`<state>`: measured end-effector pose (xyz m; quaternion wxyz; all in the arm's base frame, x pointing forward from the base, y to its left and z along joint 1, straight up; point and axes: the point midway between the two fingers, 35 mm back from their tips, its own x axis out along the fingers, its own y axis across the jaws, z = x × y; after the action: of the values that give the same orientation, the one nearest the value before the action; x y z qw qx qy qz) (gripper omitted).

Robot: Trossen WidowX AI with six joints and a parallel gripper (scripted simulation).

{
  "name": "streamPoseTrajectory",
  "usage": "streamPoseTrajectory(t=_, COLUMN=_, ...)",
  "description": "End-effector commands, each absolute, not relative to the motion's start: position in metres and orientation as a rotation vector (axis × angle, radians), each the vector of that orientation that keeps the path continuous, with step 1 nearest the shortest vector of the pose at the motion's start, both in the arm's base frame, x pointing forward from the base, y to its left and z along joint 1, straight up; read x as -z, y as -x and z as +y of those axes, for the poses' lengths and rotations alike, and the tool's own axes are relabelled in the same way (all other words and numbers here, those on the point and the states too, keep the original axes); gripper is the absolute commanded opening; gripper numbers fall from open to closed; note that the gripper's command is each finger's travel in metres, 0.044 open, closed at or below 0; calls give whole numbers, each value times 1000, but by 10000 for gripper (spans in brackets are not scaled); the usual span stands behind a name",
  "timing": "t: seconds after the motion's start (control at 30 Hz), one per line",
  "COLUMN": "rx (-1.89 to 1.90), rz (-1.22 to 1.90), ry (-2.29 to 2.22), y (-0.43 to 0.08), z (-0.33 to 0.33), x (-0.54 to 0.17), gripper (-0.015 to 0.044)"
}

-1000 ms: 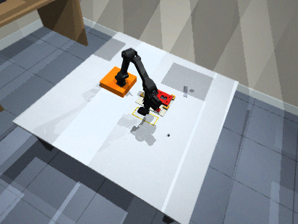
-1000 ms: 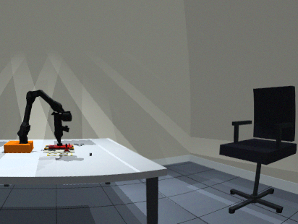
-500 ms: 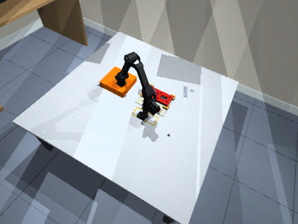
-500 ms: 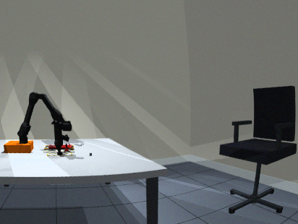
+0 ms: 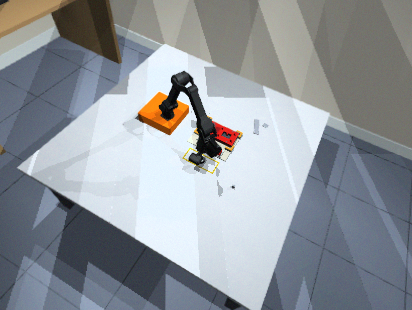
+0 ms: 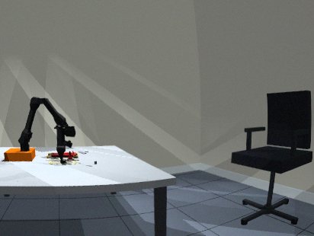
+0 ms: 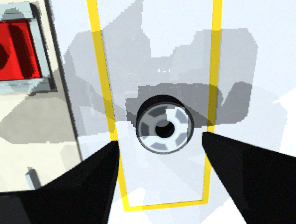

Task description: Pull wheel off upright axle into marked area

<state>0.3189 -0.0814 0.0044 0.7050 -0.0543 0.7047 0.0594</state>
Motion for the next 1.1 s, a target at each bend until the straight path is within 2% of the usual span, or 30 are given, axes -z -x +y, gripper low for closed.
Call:
streamPoseTrajectory(t=0.0, rx=-121, rz=1534, ry=134, y=-324, z=-83, x=-44, gripper=300)
streamPoseTrajectory(t=0.17, rx=-121, rz=1534, ry=134, y=-324, z=-83, x=-51, gripper=300)
streamPoseTrajectory(t=0.33, rx=-123, rz=1536, ry=131, y=-295, z=-75, x=-65, gripper=431)
streamPoseTrajectory(t=0.37, rx=-123, rz=1537, ry=131, y=-286, z=-73, x=-71, gripper=440)
streamPoseTrajectory(t=0.57, rx=-124, rz=1542, ry=132, y=-237, z=-61, x=-93, gripper=440)
streamPoseTrajectory(t=1.07, rx=-124, rz=1542, ry=132, y=-236, z=-60, x=-94, gripper=440)
